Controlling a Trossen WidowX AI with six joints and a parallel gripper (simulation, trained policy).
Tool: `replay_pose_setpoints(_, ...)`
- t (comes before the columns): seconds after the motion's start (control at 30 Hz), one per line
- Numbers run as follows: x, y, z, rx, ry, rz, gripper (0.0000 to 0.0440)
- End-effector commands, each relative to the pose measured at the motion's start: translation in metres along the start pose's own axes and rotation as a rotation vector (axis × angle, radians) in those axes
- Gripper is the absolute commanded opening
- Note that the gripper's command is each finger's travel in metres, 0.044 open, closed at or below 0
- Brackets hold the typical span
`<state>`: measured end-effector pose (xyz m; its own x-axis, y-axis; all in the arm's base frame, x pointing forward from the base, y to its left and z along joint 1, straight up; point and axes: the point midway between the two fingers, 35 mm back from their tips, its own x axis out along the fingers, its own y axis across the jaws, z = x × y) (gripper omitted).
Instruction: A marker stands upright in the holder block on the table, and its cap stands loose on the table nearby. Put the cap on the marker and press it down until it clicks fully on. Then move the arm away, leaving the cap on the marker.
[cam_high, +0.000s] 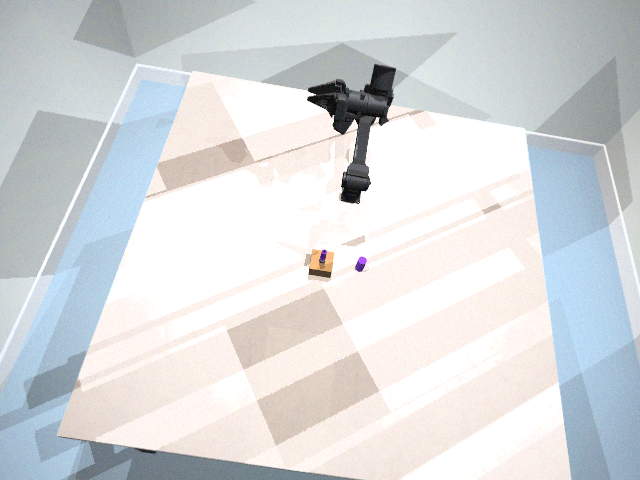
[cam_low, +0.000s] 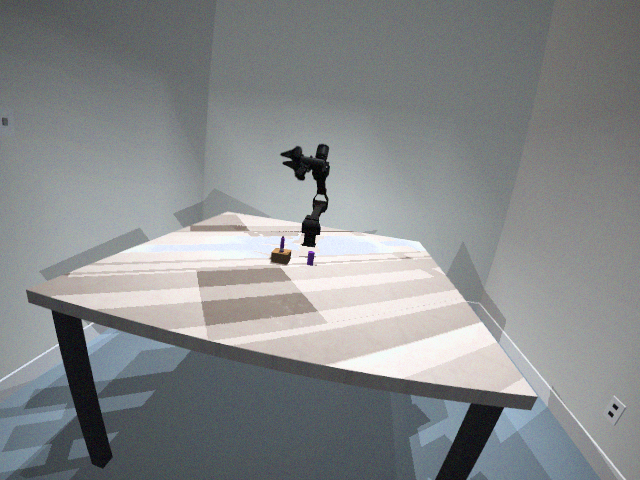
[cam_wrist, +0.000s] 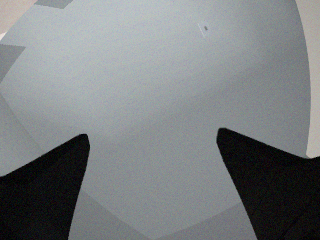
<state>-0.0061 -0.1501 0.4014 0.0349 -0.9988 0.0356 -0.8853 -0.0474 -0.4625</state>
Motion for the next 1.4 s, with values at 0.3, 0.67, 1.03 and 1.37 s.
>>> replay_pose_setpoints(0.3,0.000,-0.021,0.015,-0.093,-0.013,-0.062,0.0211)
replay_pose_setpoints(0.67,-0.001,-0.040,0.030,-0.188,-0.037,-0.133,0.0233)
replay_pose_setpoints(1.03,-0.003,-0.061,0.043,-0.286,-0.066,-0.214,0.0254)
replay_pose_setpoints(1.37,-0.007,-0.078,0.056,-0.400,-0.095,-0.280,0.0272)
